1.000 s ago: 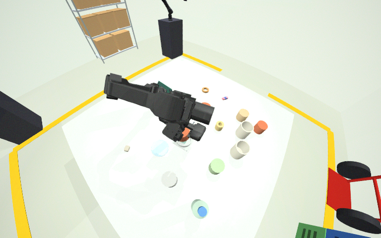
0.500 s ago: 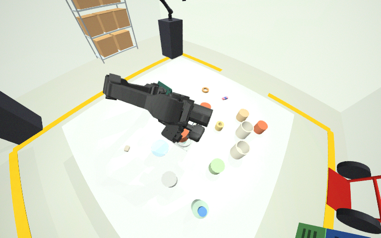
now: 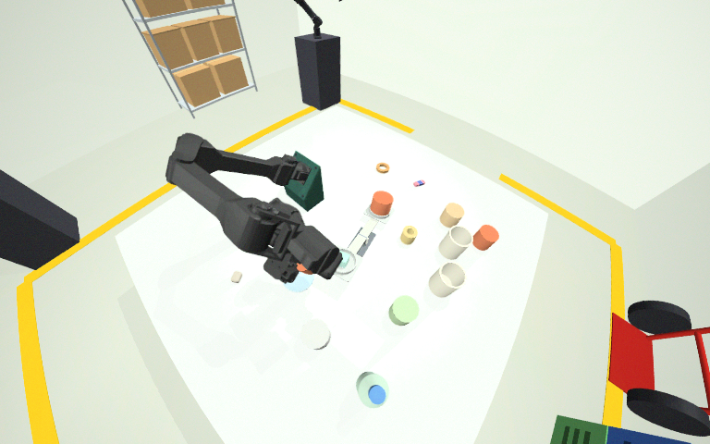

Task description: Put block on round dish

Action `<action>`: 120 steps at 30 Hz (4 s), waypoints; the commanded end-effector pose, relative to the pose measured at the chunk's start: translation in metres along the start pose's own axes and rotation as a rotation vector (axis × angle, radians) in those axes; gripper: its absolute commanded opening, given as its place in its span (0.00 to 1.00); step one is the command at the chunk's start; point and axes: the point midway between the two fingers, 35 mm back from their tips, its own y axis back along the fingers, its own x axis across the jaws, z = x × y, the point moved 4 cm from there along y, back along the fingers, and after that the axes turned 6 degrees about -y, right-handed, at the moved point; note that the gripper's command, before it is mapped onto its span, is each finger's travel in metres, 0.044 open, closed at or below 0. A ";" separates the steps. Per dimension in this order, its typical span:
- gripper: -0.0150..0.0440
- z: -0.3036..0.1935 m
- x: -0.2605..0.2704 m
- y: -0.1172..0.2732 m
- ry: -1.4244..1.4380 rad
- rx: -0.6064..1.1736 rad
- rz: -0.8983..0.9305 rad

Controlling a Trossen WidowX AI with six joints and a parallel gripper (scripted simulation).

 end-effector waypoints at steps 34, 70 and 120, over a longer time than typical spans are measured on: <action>0.25 0.057 -0.146 -0.055 -0.013 -0.094 0.009; 0.61 0.062 -0.147 -0.099 -0.017 -0.101 0.006; 0.69 -0.077 0.056 -0.004 0.094 -0.084 0.008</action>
